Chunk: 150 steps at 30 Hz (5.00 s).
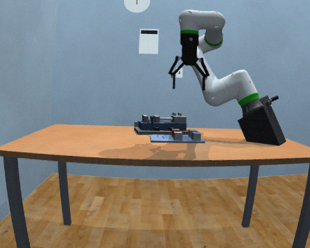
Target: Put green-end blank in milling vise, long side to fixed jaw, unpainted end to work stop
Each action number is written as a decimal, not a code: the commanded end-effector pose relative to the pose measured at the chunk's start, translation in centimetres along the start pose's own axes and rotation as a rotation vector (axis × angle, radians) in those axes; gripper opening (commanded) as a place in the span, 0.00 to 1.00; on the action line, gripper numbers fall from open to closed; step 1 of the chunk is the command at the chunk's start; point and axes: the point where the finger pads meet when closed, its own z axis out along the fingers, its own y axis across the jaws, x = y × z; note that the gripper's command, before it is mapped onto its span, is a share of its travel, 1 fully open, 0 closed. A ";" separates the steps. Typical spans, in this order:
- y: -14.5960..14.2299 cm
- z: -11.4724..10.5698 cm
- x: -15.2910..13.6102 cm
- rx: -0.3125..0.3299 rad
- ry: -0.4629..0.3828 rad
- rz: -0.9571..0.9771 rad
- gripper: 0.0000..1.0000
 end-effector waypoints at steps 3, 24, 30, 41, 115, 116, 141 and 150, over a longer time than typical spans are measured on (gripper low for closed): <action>-0.2 -1.9 0.9 0.001 0.000 0.000 1.00; -0.9 -7.3 3.7 0.001 0.000 0.000 1.00; -1.0 -7.7 3.9 0.001 0.000 0.000 1.00; -0.9 -7.1 3.6 0.001 0.000 0.000 1.00; -0.8 -6.2 3.1 0.000 -0.001 -0.014 0.50; -0.8 -6.2 3.1 0.000 -0.001 -0.014 0.50; -0.8 -6.2 3.1 0.000 -0.001 -0.014 0.50; -0.8 -6.2 3.1 0.000 -0.001 -0.014 0.50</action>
